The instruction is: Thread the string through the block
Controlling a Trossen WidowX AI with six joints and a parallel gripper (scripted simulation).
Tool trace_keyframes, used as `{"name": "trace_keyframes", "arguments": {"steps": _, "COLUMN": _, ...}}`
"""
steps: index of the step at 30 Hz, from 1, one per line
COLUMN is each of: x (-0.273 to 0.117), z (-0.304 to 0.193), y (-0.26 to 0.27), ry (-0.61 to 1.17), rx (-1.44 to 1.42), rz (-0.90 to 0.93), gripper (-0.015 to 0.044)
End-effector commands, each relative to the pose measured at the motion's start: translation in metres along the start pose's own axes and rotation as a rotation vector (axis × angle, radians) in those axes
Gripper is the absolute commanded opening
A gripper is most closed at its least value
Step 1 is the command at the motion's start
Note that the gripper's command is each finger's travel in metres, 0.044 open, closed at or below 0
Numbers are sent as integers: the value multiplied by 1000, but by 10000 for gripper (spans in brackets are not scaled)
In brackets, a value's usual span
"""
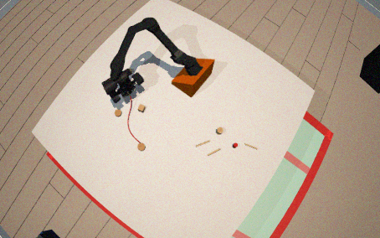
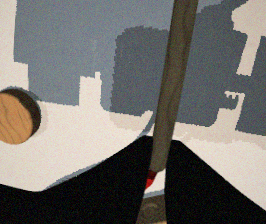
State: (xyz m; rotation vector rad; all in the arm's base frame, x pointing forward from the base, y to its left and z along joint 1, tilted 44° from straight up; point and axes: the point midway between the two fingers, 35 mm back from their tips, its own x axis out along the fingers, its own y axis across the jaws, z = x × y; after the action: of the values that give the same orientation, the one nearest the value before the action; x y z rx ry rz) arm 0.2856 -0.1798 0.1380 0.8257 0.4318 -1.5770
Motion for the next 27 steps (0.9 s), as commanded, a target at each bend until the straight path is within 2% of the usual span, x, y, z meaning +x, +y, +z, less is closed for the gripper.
{"name": "trace_keyframes", "arguments": {"steps": 1, "x": 1, "z": -2, "y": 3, "ry": -2, "rx": -140, "rz": -5, "gripper": 0}}
{"name": "trace_keyframes", "arguments": {"steps": 27, "x": 1, "z": -11, "y": 21, "ry": 1, "rx": -1078, "rz": -3, "gripper": 0}}
